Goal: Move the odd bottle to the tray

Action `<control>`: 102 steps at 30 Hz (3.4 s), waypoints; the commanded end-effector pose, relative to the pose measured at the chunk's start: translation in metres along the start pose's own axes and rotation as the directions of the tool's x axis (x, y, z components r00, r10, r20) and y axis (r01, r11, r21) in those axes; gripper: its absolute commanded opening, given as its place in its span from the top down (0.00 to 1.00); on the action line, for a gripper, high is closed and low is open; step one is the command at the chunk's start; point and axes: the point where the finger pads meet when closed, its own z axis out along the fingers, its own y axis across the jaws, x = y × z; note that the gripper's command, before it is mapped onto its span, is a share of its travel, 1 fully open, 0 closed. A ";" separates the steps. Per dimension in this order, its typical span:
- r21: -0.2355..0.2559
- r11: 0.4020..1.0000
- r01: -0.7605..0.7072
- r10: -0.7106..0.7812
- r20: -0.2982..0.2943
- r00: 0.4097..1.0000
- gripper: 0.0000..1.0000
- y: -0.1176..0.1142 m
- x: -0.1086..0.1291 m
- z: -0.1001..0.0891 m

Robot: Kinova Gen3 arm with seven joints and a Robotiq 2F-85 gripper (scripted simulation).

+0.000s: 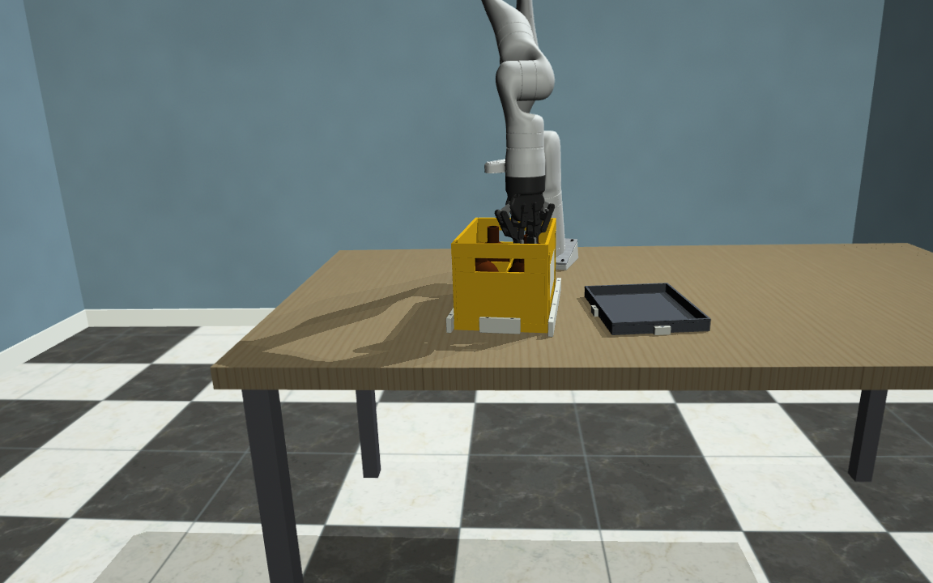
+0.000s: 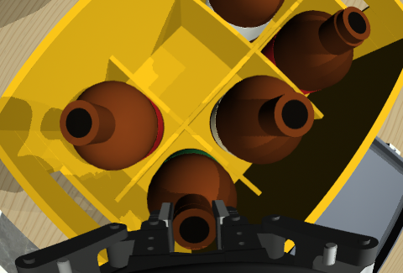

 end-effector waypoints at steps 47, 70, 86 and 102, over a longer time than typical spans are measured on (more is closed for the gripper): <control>0.001 1.000 0.000 0.000 0.001 1.000 0.36 0.000 0.000 0.000; 0.001 1.000 0.000 0.000 0.001 1.000 0.36 0.000 0.000 -0.019; 0.001 1.000 0.000 0.000 0.001 1.000 0.36 0.000 0.000 -0.066; 0.001 1.000 0.000 0.000 0.001 1.000 0.36 0.000 0.000 -0.087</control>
